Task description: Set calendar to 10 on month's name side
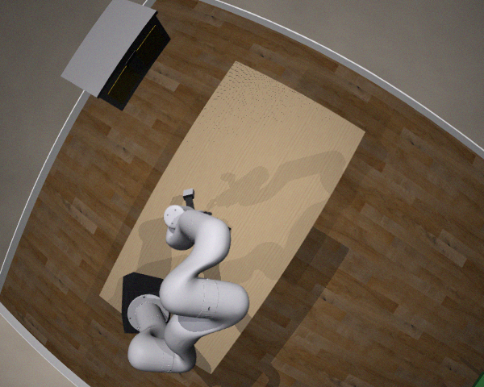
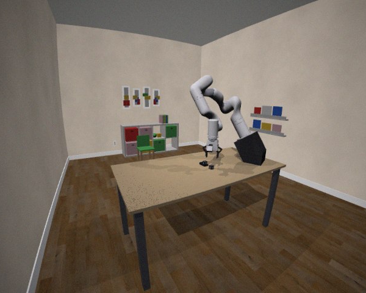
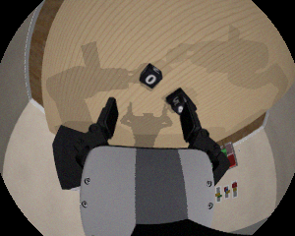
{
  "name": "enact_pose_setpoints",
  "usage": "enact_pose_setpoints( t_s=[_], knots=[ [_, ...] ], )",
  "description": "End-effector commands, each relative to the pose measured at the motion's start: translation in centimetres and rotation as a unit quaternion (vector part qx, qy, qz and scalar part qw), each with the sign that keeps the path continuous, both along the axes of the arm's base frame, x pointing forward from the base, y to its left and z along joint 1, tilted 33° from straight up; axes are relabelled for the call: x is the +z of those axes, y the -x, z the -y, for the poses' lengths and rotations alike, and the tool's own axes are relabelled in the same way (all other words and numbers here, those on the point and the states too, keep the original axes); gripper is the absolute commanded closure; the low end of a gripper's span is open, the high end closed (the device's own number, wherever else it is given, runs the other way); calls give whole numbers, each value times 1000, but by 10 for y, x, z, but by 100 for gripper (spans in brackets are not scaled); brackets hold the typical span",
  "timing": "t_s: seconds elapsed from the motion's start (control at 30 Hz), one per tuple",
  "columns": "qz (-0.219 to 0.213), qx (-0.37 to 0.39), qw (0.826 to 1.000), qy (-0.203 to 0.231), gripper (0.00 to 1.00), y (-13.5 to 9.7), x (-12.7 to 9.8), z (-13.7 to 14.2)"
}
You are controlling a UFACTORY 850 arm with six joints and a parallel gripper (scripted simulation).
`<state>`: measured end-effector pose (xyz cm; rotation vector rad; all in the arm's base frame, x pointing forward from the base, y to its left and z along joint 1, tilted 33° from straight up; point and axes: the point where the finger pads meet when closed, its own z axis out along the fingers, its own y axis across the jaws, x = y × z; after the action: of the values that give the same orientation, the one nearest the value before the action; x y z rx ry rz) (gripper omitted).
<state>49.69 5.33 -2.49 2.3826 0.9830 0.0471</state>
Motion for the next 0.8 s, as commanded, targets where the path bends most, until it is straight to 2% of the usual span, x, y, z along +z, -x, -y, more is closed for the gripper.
enact_pose_setpoints(
  t_s=[0.0, 0.2, 0.3, 0.43, 0.63, 0.67, 0.77],
  knots=[
    [52, -67, 996, -23, 0, -1, 0, 0],
    [96, -146, 984, -46, 0, -1, -1, 1],
    [102, -156, 981, -49, 0, -1, -1, 1],
    [138, -220, 963, -68, 0, -2, -2, 1],
    [151, -243, 955, -74, 0, -2, -2, 1],
    [151, -243, 955, -74, 51, -2, -2, 1],
    [151, -243, 955, -74, 51, -2, -2, 1]
  ],
)
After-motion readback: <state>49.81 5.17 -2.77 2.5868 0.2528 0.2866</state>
